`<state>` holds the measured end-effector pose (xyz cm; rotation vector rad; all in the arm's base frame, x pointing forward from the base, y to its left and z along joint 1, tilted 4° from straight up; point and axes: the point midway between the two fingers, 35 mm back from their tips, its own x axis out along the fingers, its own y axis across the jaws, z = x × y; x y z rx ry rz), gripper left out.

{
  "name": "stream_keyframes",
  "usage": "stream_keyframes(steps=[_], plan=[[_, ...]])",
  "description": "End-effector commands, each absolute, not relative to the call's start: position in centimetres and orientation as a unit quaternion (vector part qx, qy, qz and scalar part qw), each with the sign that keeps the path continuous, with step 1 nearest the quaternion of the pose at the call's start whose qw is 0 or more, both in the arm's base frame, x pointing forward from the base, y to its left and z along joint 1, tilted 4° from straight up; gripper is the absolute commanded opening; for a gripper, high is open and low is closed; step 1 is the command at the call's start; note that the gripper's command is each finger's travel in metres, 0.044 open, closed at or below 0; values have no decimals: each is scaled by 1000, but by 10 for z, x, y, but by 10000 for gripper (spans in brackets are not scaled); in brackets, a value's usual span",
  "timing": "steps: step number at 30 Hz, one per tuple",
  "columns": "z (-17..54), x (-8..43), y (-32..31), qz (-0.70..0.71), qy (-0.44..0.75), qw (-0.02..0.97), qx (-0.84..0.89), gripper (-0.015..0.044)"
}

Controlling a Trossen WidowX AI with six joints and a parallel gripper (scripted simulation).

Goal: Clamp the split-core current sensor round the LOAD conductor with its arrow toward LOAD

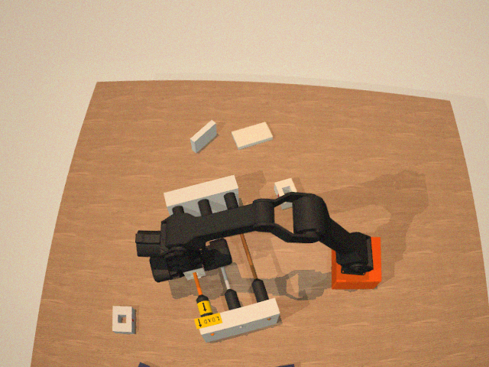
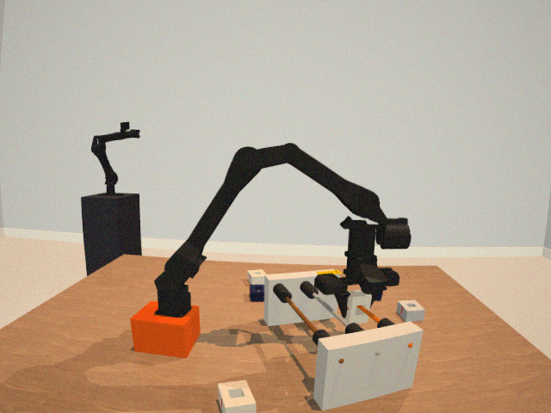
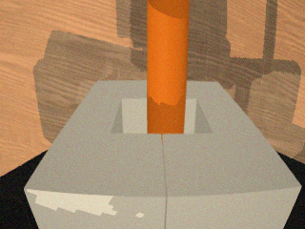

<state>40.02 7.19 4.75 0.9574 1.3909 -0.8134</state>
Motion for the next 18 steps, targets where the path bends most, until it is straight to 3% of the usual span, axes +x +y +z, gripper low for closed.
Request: stream_keyframes(steps=[1,5,18], plan=[[48,400,72,-350,598,592,411,256],[48,400,72,-350,598,592,411,256],[48,400,72,-350,598,592,412,169]])
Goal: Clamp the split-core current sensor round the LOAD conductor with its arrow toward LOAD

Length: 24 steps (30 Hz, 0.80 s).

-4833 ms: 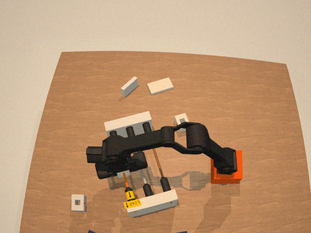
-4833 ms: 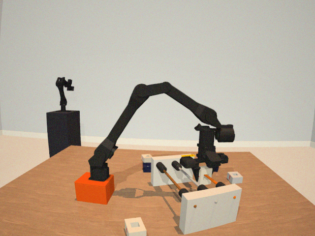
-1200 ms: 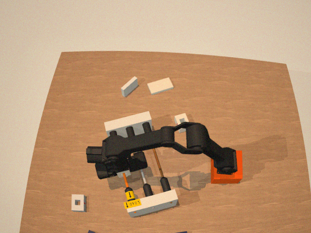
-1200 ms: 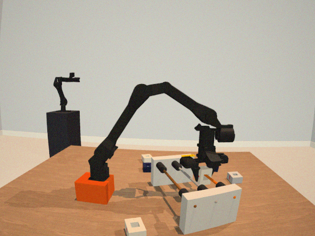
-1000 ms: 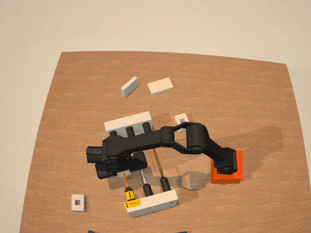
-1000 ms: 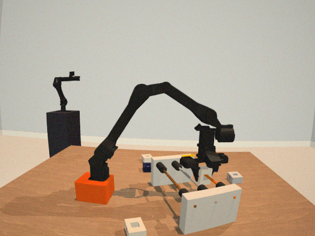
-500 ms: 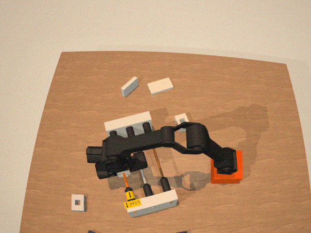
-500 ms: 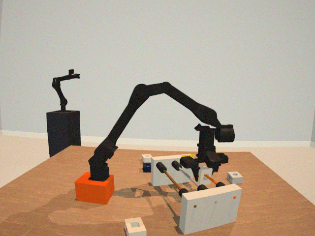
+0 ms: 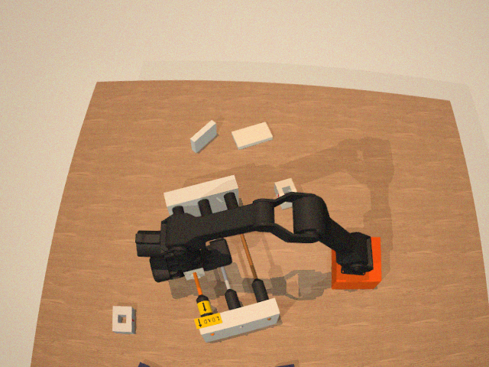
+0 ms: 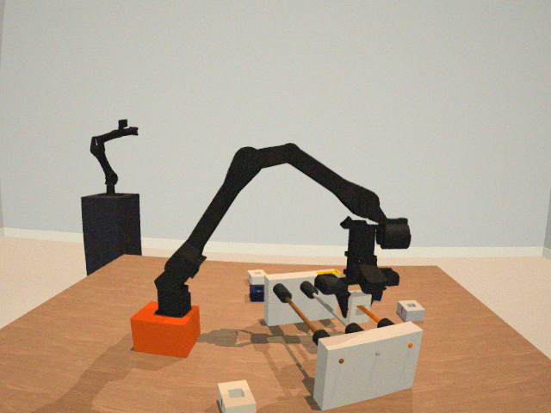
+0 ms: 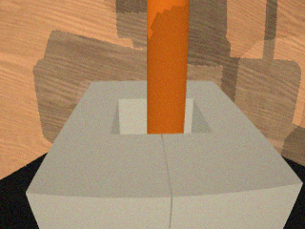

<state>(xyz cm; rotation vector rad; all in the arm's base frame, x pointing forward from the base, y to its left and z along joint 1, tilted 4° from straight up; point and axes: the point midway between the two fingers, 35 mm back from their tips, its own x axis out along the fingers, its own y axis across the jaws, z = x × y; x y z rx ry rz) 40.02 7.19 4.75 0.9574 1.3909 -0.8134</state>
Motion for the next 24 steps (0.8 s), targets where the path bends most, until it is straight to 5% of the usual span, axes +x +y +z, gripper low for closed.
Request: stream_keyframes(steps=[1,10,14,24], plan=[[48,400,72,-350,598,592,412,163],[48,400,72,-350,598,592,412,103],[50,400,72,-350,598,592,412,0],[48,399,71,-351,599,591,411,0]])
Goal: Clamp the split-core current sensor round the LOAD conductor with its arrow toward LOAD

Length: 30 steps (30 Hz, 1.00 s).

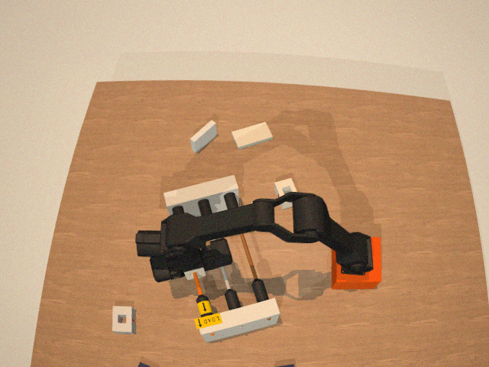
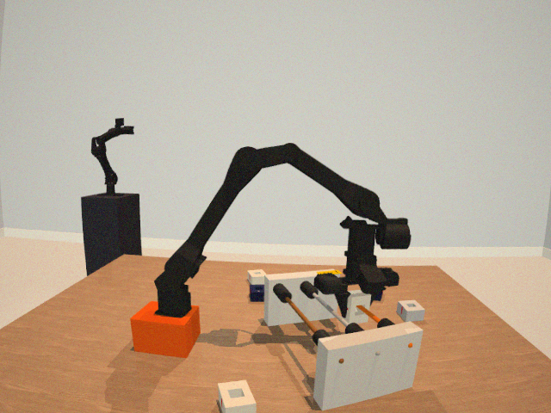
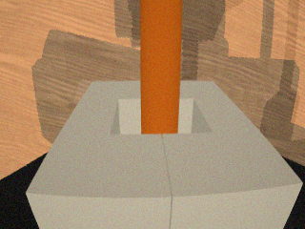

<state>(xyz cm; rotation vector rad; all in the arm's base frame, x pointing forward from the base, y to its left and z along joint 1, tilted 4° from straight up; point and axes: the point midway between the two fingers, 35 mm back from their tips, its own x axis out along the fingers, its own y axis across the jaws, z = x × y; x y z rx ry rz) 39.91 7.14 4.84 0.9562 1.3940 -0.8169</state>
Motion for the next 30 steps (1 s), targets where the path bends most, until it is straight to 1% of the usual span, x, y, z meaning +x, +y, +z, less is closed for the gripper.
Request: stream_keyframes(steps=[1,22,30], plan=[[48,399,71,-351,599,591,411,0],[39,400,72,-351,599,591,411,0],[47,401,72,-349,597,593,412,210]])
